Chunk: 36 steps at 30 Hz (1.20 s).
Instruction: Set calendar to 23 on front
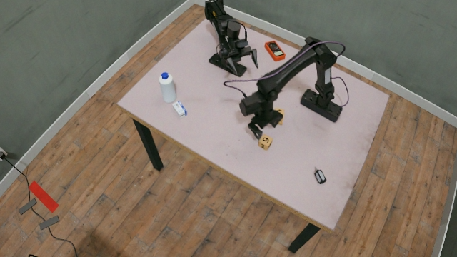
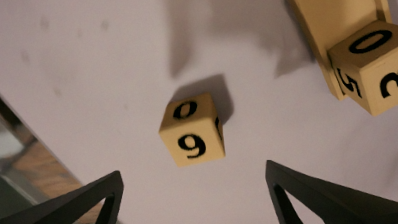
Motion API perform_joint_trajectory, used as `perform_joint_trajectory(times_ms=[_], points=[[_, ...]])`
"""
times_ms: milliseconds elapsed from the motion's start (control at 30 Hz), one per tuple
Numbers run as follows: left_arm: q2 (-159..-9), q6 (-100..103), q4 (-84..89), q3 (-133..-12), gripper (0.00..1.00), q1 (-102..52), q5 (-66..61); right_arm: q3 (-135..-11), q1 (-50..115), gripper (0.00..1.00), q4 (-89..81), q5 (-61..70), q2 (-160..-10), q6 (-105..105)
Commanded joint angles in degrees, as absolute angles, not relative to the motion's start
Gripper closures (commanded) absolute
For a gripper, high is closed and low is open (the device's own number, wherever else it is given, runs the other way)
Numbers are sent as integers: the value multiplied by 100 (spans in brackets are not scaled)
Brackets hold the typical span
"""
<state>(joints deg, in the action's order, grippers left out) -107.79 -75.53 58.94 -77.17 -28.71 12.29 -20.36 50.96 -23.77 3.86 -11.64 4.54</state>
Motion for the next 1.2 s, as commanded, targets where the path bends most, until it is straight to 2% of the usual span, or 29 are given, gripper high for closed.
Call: perform_joint_trajectory(times_ms=[0, 200, 333, 1000, 1167], points=[[-10526, -7927, 5887, -7683, 0, -3018, 1775, -2317, 5008, 0, -2718, 444, -1057, 418], [-10372, -8655, 5759, -7422, 0, -3802, 2748, -3060, 4970, 0, -3440, 465, -996, 413], [-10267, -8852, 5635, -7214, 0, -4078, 2971, -3339, 4932, 0, -3627, 480, -967, 404], [-10196, -8819, 5651, -7086, 0, -4117, 2932, -3410, 4785, 0, -3587, 622, -952, 380], [-10275, -8502, 5987, -7280, 0, -4002, 2436, -3342, 4783, 0, -3257, 592, -1028, 407]])
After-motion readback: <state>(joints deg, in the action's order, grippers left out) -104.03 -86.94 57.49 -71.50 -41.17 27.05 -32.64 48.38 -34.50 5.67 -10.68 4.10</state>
